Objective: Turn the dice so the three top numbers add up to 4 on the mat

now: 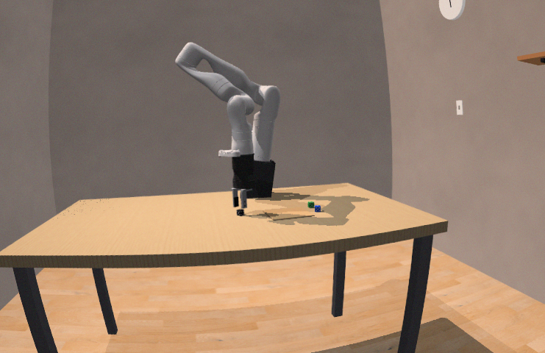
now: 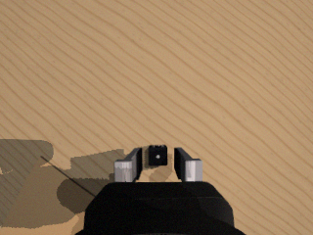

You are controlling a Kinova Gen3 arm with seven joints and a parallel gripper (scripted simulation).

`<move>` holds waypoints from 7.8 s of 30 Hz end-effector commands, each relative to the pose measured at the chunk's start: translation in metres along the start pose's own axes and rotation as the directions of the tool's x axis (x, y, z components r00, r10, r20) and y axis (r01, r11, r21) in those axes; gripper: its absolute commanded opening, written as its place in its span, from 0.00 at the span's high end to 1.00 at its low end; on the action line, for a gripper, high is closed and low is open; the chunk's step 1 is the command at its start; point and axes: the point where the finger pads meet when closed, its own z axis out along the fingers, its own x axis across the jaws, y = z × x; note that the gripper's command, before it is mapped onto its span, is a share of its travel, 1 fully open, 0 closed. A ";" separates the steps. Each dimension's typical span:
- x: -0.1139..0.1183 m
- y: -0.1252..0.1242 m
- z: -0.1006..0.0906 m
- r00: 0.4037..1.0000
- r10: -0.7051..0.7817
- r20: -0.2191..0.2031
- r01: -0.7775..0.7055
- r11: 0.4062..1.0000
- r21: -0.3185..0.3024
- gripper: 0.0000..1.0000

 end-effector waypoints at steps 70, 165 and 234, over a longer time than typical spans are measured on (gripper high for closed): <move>0.000 -0.001 -0.001 1.000 0.000 0.000 0.000 1.000 0.001 0.30; 0.000 -0.001 0.025 1.000 0.000 0.000 0.000 1.000 0.001 0.60; -0.006 0.004 -0.075 0.999 0.032 0.000 -0.032 0.999 0.002 0.60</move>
